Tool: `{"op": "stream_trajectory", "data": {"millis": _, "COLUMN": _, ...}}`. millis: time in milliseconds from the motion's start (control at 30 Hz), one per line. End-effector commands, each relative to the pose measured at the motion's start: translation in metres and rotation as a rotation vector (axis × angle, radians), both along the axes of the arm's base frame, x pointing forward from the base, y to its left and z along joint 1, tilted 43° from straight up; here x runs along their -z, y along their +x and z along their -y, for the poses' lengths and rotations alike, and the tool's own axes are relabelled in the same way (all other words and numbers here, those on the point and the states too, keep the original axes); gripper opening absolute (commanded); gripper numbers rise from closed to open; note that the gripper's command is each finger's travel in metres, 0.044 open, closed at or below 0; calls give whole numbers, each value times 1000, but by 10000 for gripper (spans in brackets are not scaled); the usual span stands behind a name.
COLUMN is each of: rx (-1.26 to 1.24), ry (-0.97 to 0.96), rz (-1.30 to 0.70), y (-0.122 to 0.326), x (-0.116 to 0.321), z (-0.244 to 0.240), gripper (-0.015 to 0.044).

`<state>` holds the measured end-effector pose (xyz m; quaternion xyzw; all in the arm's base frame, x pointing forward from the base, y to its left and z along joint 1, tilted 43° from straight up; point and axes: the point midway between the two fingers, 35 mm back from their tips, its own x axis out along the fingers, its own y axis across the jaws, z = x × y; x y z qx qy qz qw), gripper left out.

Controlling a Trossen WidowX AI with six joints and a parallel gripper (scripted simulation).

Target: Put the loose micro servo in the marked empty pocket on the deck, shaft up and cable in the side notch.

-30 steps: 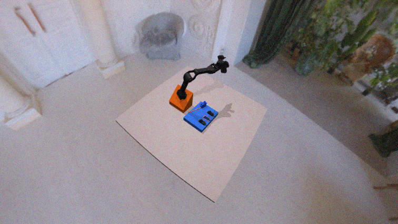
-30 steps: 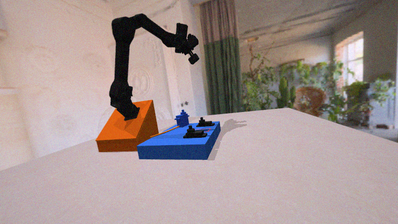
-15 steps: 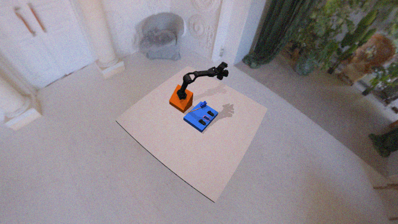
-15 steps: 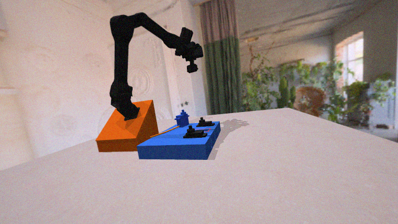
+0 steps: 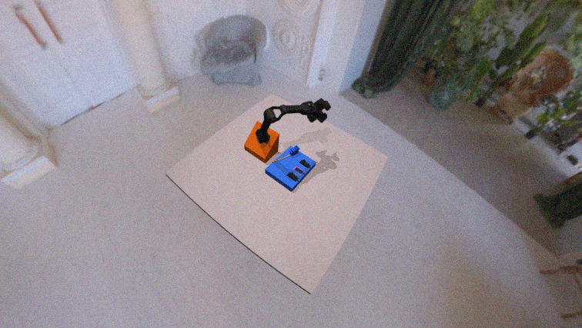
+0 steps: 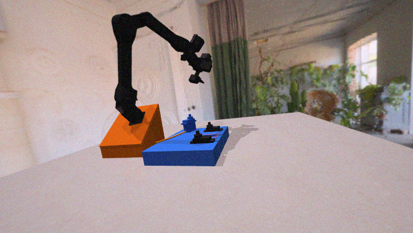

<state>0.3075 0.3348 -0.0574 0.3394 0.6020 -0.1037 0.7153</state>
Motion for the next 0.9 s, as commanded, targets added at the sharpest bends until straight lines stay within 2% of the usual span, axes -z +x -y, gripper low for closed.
{"op": "stream_trajectory", "data": {"millis": 0, "rx": 145, "ry": -67, "rz": -49, "y": -5, "x": 6, "z": 32, "gripper": 440}}
{"op": "stream_trajectory", "data": {"millis": 433, "rx": 550, "ry": -246, "rz": -127, "y": -21, "x": 10, "z": 112, "gripper": 440}}
{"op": "stream_trajectory", "data": {"millis": 867, "rx": 952, "ry": -442, "rz": -124, "y": -48, "x": 0, "z": 192, "gripper": 440}}
